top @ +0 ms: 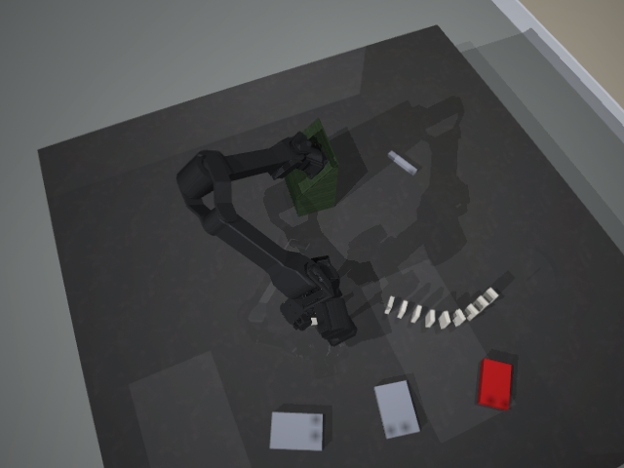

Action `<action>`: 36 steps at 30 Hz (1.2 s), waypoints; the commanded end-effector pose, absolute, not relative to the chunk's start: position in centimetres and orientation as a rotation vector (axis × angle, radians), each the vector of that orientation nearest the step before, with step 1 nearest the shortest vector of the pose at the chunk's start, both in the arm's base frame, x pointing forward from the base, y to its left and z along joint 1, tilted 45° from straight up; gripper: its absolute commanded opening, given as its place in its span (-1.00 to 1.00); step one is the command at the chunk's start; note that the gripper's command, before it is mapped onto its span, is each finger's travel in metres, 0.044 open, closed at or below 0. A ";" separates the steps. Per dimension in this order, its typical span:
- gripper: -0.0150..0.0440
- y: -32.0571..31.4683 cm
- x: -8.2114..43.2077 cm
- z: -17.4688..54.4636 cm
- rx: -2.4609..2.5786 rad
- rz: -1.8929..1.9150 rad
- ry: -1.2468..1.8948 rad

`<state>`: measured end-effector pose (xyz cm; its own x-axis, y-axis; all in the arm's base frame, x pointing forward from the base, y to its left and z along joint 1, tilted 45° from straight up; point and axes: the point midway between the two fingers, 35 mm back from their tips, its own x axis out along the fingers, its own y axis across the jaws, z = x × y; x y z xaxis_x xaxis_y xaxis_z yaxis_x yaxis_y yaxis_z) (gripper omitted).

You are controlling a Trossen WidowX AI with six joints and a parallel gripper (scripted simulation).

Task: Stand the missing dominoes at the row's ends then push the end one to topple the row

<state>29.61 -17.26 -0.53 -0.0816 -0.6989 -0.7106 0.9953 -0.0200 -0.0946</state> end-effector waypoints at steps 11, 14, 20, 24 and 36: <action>1.00 -18.3 29.2 -1.6 0.552 -1.538 0.697; 0.91 -18.3 29.2 -1.6 0.552 -1.538 0.697; 0.38 -18.3 29.2 -1.6 0.552 -1.538 0.697; 0.02 -18.3 29.2 -1.6 0.552 -1.538 0.697; -0.40 -18.1 29.2 -1.4 0.552 -1.538 0.697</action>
